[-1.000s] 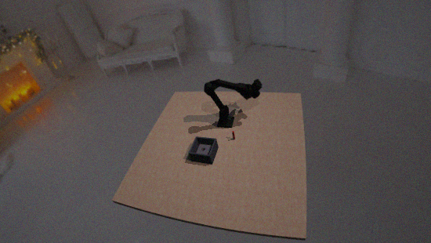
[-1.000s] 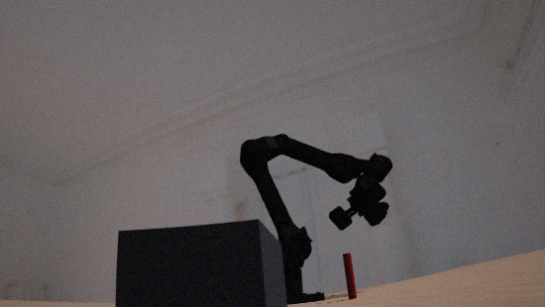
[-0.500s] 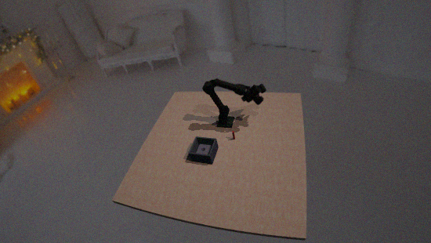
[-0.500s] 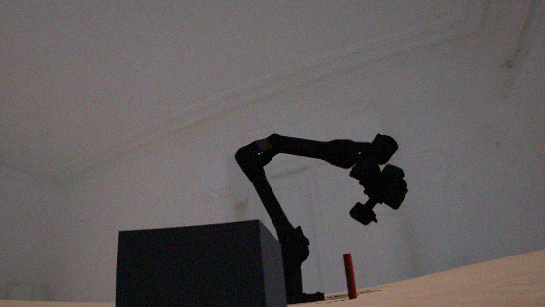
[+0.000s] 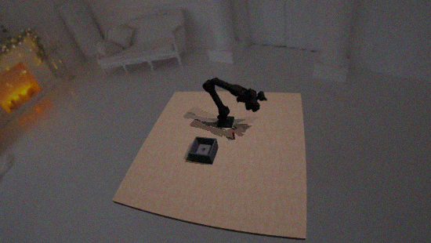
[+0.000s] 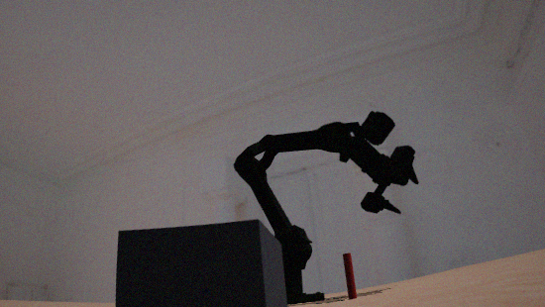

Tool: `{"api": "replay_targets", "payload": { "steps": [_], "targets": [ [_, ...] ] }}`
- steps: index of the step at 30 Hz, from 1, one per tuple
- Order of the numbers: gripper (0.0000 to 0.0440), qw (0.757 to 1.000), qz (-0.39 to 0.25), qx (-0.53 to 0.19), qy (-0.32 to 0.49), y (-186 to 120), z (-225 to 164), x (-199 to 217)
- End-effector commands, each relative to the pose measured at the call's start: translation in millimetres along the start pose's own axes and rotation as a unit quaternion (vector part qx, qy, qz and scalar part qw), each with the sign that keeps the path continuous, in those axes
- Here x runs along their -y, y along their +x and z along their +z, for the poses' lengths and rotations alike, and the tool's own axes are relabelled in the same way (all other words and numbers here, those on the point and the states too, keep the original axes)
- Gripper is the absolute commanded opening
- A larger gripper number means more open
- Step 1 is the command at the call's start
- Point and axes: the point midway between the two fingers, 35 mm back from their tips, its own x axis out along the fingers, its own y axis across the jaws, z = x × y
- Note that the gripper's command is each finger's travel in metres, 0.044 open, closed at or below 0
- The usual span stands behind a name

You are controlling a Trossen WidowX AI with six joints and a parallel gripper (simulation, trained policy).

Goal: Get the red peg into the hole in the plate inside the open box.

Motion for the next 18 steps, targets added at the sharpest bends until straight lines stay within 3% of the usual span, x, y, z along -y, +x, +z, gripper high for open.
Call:
{"api": "replay_targets", "payload": {
  "steps": [1,9,18],
  "targets": [
    [0.044,0.998,0.002,0.061,0.004,-16.2,22.9,0.1],
    [0.044,0.981,-0.016,0.187,0.052,-54.6,72.5,15.4],
    [0.044,0.942,-0.059,0.3,0.141,-97.5,111.1,50.9]
  ]
}}
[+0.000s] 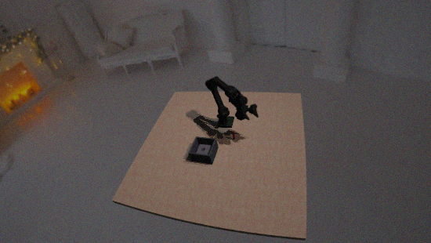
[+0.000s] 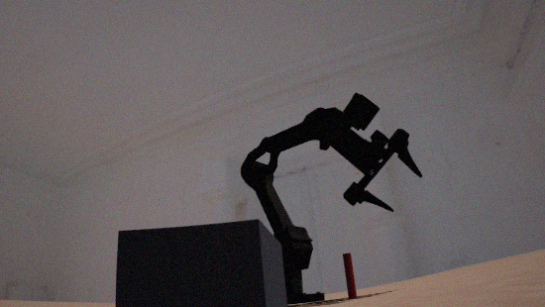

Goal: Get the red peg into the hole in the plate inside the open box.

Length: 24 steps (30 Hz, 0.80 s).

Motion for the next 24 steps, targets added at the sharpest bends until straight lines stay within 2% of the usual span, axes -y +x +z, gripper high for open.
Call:
{"api": "replay_targets", "payload": {
  "steps": [1,14,24],
  "targets": [
    [0.044,0.998,-0.025,0.043,0.032,-5.5,21.3,12.6],
    [0.044,0.964,-0.135,0.15,0.174,-18.0,72.3,74.7],
    [0.044,0.934,-0.181,0.186,0.245,1.7,88.9,121.1]
  ]
}}
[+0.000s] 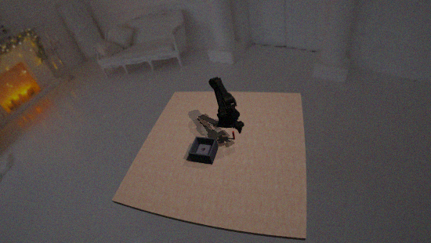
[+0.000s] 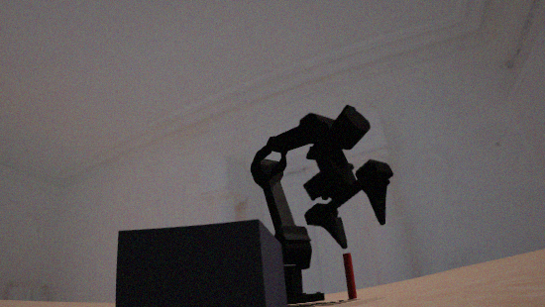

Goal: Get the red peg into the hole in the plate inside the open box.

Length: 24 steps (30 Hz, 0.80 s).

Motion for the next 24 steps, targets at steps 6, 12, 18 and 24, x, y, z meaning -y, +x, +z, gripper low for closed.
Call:
{"api": "replay_targets", "payload": {
  "steps": [6,12,18,24],
  "targets": [
    [0.044,0.998,-0.021,0.025,0.047,43.8,12.3,19.0],
    [0.0437,0.997,-0.013,0.036,0.073,67.9,17.1,26.2],
    [0.0329,0.994,-0.016,0.038,0.102,80.6,19.1,33.3],
    [0.0171,0.993,-0.02,0.023,0.114,81.4,18.6,35.6]
  ]
}}
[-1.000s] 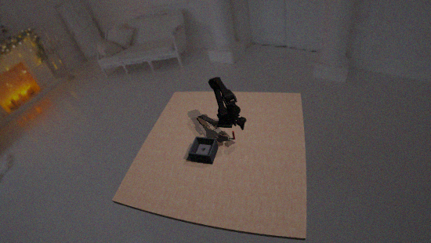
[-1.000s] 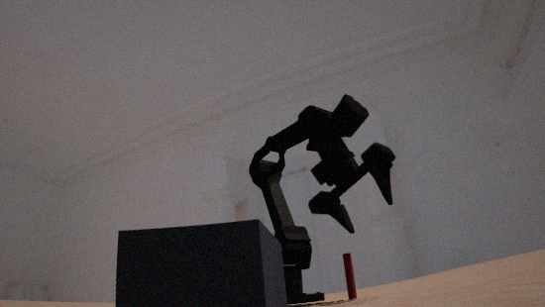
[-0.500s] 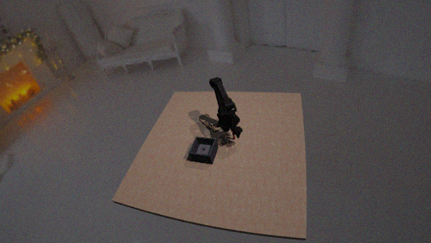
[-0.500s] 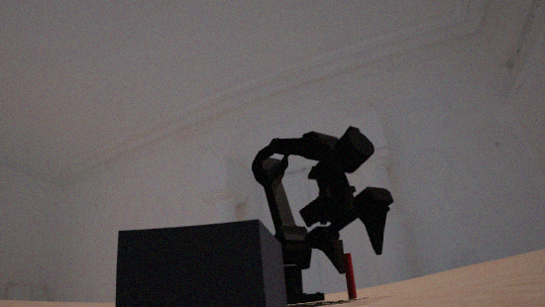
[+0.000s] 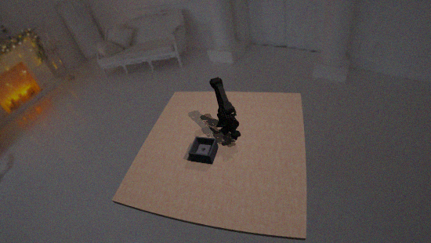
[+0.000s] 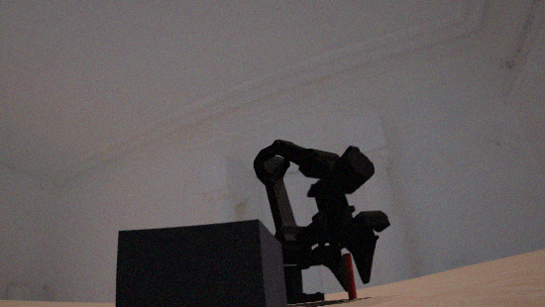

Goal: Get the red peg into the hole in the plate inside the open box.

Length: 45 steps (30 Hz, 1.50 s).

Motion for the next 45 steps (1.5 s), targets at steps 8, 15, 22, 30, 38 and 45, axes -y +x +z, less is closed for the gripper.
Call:
{"api": "replay_targets", "payload": {
  "steps": [8,15,22,30,38,45],
  "targets": [
    [0.0,1.0,-0.008,-0.016,0.01,0.1,4.1,0.6],
    [0.0,0.999,0.022,0.02,-0.02,-23.1,17.6,-16.3],
    [0.0,0.996,0.046,0.06,-0.042,-54.6,36.2,-33.4],
    [0.0,0.991,0.062,0.106,-0.045,-86.7,65.5,-49.4],
    [0.0,0.987,0.062,0.143,-0.025,-99.9,103.5,-56.0],
    [0.0,0.984,0.058,0.167,-0.006,-104.1,133.0,-57.7]
  ]
}}
